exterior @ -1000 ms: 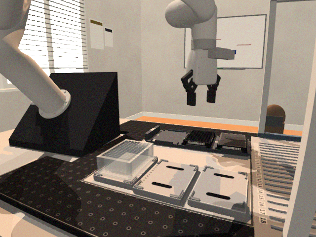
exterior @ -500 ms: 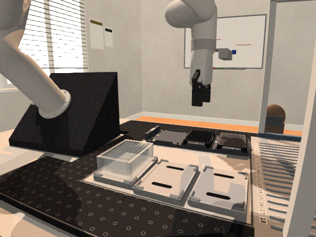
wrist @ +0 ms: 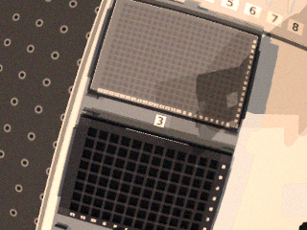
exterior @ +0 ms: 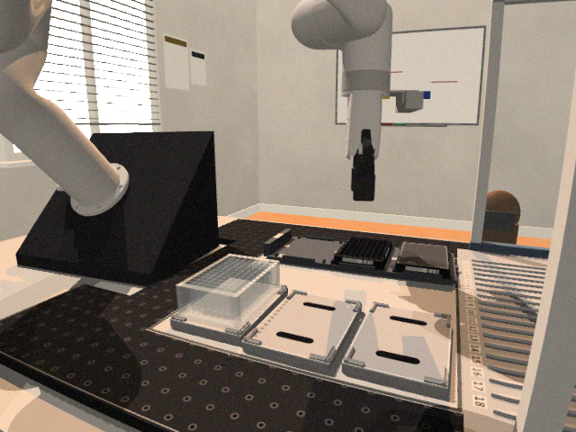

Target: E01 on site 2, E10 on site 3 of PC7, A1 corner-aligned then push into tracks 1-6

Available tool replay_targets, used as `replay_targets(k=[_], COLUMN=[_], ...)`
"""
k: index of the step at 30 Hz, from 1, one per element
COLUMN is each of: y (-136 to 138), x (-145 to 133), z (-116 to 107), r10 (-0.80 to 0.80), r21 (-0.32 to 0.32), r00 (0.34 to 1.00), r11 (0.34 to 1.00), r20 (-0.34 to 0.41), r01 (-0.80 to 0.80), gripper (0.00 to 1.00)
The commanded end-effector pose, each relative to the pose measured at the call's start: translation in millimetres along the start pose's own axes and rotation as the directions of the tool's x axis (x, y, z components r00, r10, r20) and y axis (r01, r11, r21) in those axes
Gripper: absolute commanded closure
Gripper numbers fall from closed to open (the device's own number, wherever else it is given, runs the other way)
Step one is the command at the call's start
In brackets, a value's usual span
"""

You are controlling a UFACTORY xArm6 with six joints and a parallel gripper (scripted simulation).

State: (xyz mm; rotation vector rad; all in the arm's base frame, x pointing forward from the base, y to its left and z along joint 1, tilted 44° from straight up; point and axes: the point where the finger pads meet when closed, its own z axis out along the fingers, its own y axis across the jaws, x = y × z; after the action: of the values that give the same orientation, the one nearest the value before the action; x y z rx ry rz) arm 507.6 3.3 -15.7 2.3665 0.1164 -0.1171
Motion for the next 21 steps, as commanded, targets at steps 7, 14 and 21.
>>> replay_targets(k=[7,14,21], y=[44,53,53], x=[-13,-16,-16], z=[4,5,5], r10=[-0.313,-0.496,-0.658], r21=[0.007,0.005,0.003], r00=[0.95,0.869,0.753], r11=[0.95,0.869,0.753], r20=[-0.008,-0.009,-0.01], r01=[0.313,0.496,0.658], gripper=[0.0,0.0,0.0])
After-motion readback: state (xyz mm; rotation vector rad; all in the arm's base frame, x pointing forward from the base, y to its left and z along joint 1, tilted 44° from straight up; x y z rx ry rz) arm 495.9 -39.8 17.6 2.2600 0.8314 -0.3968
